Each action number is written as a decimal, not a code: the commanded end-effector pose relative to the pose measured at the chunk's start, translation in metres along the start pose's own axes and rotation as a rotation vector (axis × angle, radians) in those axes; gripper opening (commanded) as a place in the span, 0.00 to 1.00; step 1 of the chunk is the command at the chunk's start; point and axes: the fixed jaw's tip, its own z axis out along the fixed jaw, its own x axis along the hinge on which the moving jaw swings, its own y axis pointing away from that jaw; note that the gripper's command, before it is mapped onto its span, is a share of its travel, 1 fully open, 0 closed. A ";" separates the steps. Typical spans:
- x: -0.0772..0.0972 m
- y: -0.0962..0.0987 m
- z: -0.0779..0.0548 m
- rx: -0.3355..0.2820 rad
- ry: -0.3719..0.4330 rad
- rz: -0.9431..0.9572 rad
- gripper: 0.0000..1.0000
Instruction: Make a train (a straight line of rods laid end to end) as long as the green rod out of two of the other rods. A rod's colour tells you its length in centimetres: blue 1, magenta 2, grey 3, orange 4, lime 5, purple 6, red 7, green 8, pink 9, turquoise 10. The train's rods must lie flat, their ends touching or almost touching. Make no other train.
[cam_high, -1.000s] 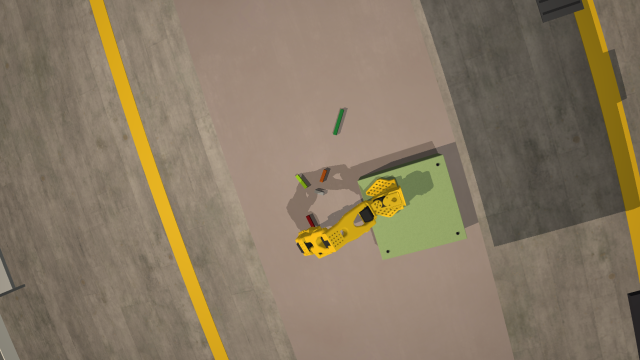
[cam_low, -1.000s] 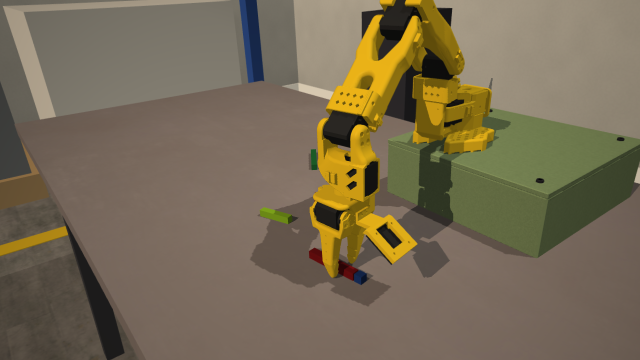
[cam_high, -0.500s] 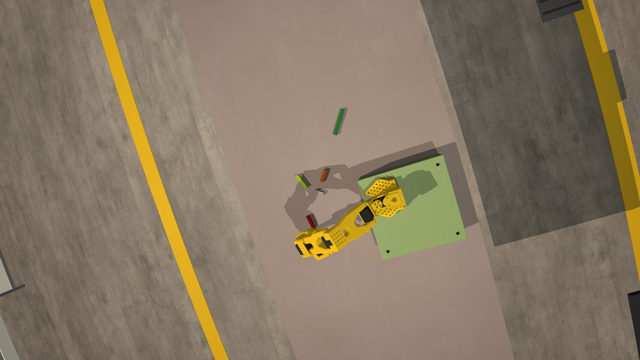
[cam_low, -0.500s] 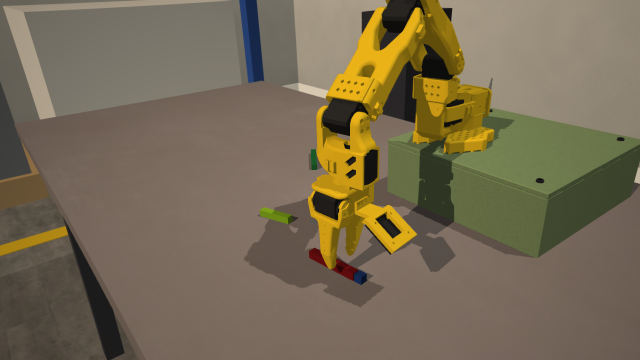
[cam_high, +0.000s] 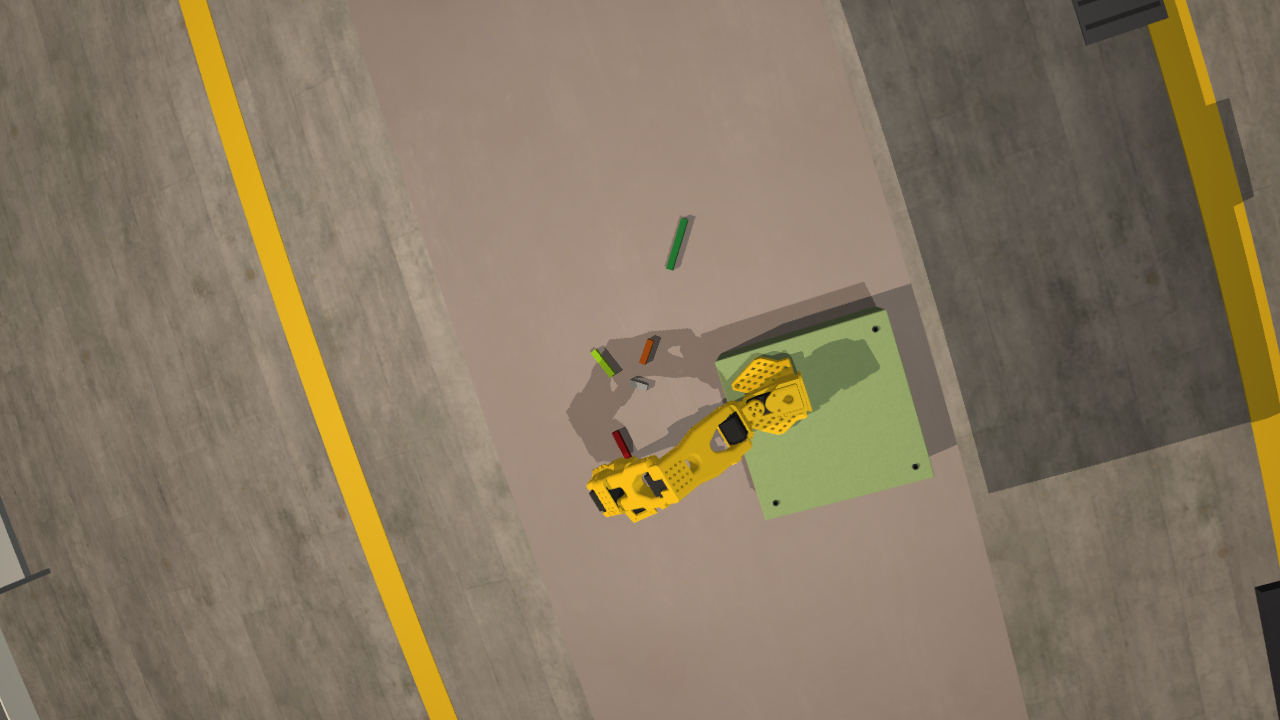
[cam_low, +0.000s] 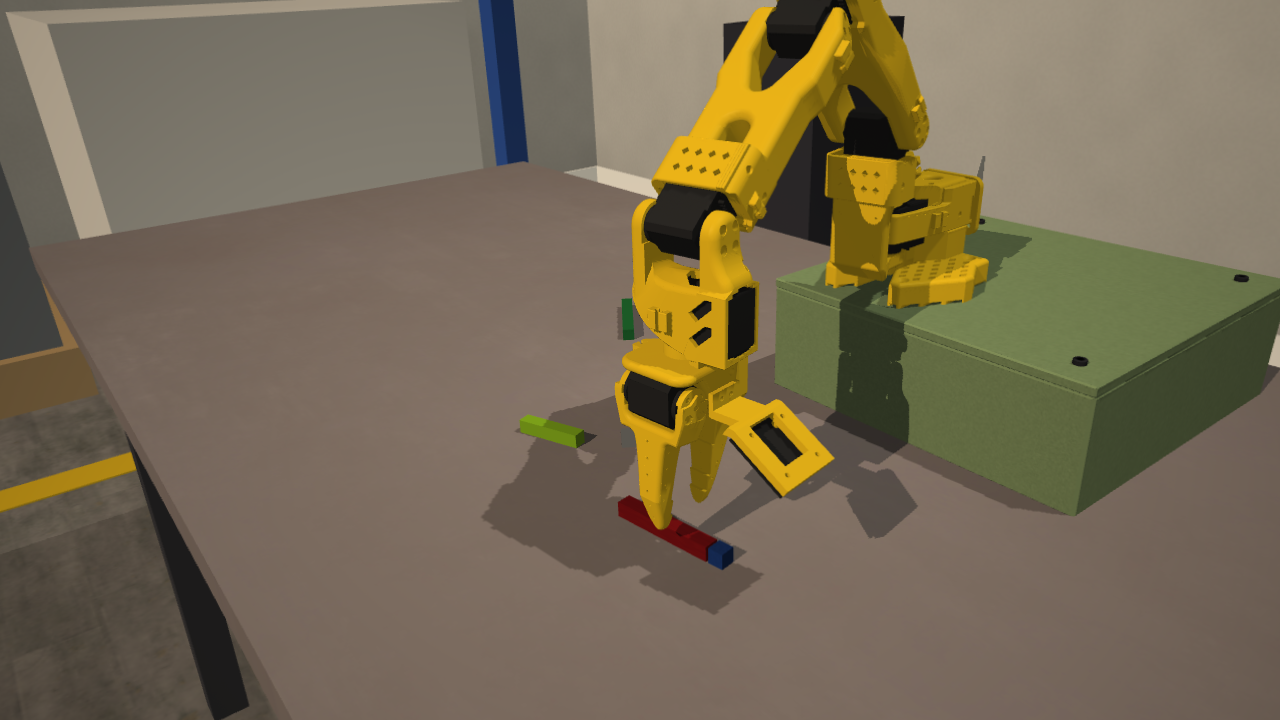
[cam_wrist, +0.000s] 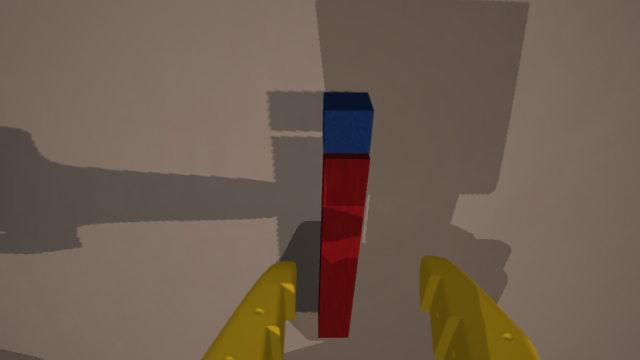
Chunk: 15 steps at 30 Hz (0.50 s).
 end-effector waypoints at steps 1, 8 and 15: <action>-0.002 0.002 -0.004 -0.006 -0.001 0.001 0.17; -0.002 0.002 -0.009 -0.006 -0.001 0.001 0.17; -0.002 0.001 -0.021 -0.006 -0.001 0.001 0.17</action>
